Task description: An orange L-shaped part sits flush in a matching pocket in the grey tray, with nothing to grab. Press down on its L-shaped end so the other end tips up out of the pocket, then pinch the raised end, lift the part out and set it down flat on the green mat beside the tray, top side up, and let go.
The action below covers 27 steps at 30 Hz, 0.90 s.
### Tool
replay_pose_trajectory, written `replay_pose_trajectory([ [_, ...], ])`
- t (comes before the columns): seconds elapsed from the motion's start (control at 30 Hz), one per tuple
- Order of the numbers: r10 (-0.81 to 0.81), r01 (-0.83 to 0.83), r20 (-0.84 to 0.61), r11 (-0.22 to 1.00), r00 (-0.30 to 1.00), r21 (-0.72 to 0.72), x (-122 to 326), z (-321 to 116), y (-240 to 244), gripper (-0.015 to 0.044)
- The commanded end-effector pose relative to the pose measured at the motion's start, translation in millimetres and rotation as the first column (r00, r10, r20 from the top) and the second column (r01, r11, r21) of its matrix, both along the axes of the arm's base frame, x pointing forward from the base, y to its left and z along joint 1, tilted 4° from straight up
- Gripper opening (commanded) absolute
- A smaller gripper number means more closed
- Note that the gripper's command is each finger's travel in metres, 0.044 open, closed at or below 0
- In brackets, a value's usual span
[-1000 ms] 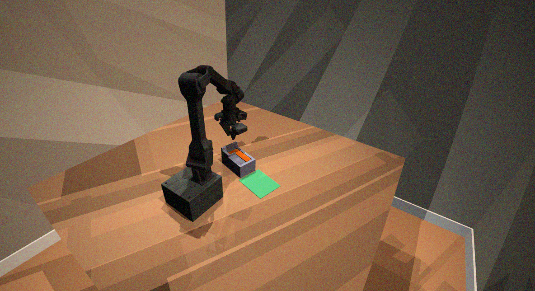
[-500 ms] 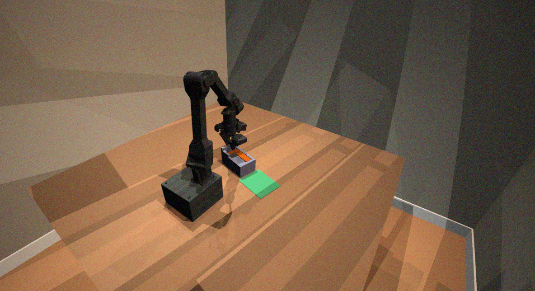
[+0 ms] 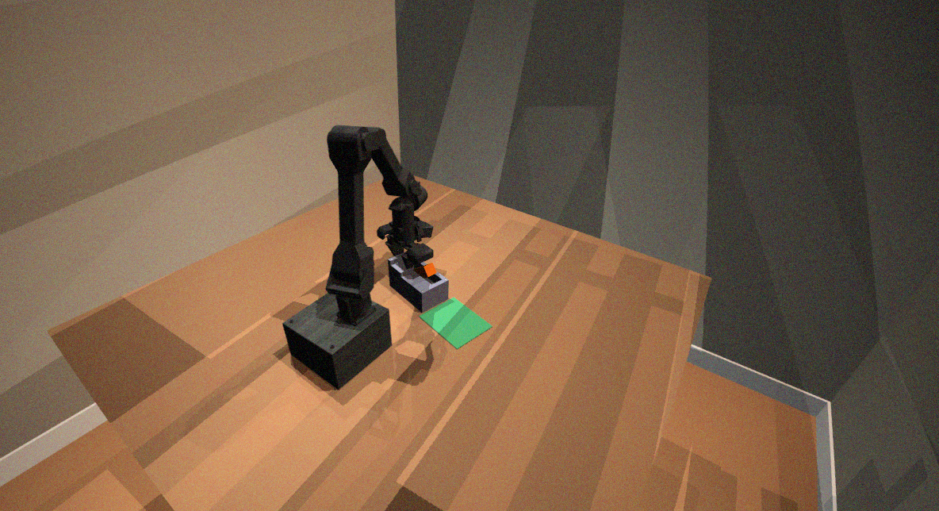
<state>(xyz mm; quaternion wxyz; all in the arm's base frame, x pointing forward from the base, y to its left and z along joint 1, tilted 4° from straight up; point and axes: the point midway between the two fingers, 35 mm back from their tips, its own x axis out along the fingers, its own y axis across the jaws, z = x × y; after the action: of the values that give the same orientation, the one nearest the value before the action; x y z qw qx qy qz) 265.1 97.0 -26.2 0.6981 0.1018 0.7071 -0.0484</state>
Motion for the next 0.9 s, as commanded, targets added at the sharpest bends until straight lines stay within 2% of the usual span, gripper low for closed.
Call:
replay_pose_trajectory([
  [0.0, -0.004, 0.004, -0.003, 1.0, 1.0, -0.005, -1.4, -7.4, -0.5, 0.018],
  [0.87, -0.001, 0.001, 0.003, 1.0, 1.0, 0.0, 0.4, -3.7, 2.2, 0.018],
])
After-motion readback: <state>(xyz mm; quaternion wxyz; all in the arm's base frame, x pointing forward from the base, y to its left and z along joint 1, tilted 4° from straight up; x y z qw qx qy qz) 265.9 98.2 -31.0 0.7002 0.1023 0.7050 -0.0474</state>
